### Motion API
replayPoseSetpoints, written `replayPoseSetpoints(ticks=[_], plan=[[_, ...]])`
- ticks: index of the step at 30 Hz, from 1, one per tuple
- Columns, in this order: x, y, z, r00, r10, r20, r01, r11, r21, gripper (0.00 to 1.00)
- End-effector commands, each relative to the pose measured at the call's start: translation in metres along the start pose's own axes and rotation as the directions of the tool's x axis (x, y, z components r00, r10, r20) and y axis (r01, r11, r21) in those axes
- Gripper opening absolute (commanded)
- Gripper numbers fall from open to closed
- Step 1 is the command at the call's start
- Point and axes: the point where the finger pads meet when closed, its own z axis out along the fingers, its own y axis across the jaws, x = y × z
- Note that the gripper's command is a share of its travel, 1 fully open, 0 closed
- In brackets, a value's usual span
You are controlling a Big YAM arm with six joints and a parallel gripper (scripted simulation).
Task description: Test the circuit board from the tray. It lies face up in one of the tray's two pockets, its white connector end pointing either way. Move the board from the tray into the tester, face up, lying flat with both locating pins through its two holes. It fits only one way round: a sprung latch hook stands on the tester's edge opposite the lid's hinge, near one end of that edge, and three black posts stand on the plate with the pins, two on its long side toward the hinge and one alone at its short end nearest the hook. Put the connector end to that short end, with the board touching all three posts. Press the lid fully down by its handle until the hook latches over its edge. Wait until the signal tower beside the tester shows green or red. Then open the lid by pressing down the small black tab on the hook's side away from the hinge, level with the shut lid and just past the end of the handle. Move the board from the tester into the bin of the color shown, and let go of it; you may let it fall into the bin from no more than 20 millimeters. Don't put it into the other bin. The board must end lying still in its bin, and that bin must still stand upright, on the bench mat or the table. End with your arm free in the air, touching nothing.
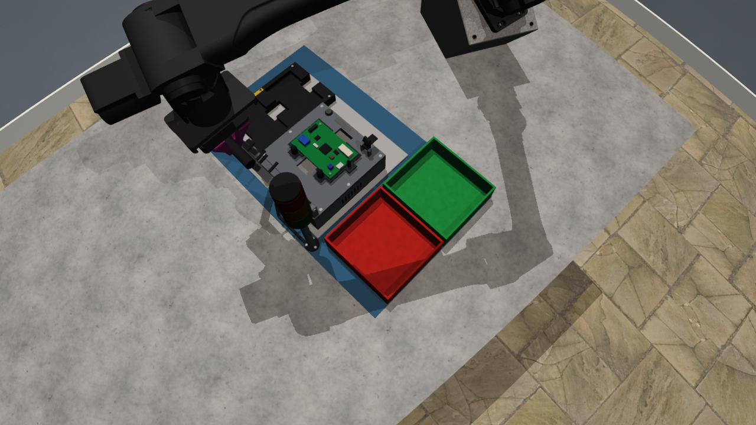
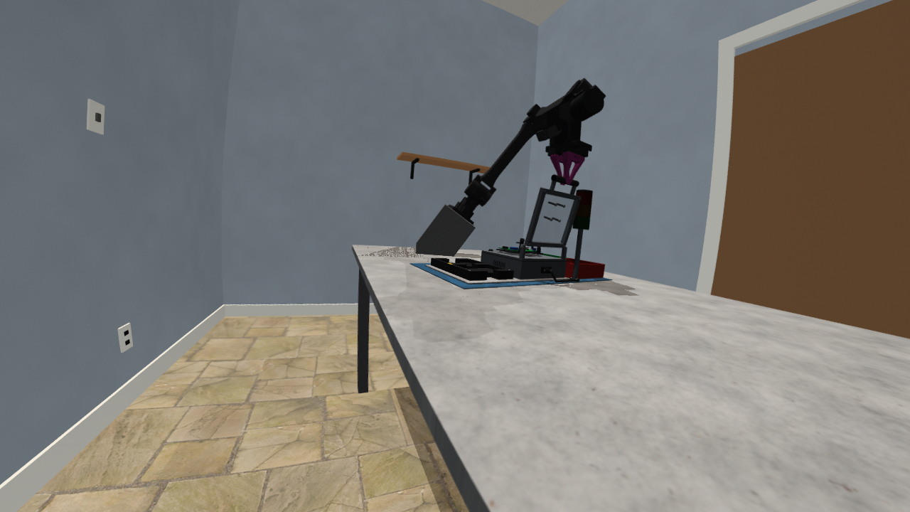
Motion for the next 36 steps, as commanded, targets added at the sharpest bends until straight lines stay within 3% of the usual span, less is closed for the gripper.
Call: replayPoseSetpoints(ticks=[1,36], plan=[[0.0014,0.0136,-0.0219,1.000,-0.013,0.023,0.014,0.999,-0.049,0.00],[0.0011,0.0050,-0.0212,1.000,-0.007,0.021,0.008,0.999,-0.043,0.00]])
